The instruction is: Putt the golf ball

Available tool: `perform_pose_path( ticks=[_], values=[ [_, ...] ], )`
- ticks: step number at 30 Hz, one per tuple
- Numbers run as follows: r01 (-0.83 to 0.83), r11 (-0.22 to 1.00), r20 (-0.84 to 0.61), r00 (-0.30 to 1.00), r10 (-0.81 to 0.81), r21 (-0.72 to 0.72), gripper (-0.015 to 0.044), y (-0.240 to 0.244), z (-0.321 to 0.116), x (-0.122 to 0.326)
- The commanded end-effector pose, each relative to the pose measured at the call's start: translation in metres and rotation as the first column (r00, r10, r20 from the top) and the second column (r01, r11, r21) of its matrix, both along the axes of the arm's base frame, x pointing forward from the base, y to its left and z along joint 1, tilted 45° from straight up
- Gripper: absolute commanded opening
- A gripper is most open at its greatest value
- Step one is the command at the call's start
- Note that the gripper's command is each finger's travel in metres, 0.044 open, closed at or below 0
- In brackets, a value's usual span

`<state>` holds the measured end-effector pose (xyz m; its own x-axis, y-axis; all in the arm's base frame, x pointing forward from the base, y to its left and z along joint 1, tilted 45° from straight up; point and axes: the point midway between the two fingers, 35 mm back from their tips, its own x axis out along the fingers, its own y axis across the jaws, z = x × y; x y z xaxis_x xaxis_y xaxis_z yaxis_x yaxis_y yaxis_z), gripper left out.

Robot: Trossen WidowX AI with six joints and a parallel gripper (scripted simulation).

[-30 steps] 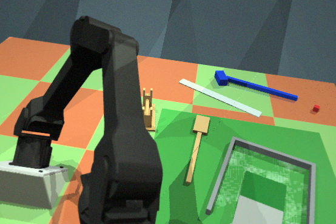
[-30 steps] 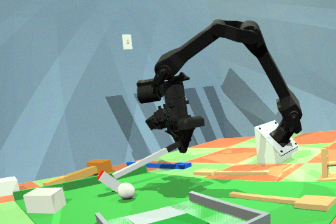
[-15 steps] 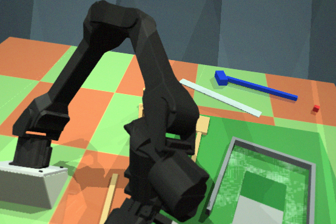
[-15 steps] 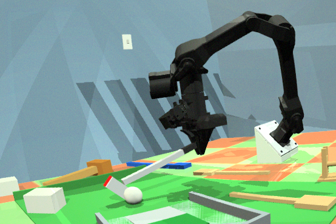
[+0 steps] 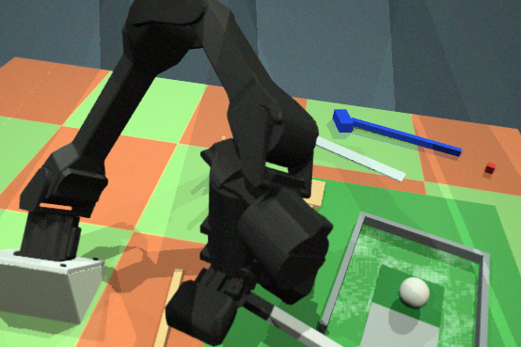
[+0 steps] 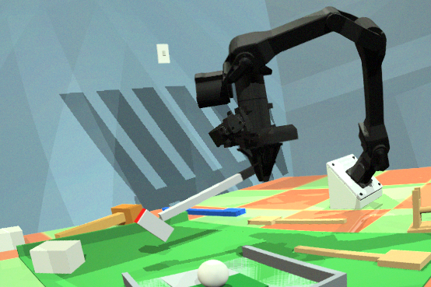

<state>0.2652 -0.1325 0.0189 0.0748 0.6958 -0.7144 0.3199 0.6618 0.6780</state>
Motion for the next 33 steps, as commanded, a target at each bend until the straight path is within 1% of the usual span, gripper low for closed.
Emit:
perform_pose_path(
  ticks=[1,33],
  values=[
    [-0.003,1.0,0.006,1.0,0.003,-0.003,0.0,-0.013,0.0137,-0.0022],
    [0.003,1.0,0.002,1.0,-0.003,-0.002,0.0,-0.0101,0.0099,-0.0015]
  ],
)
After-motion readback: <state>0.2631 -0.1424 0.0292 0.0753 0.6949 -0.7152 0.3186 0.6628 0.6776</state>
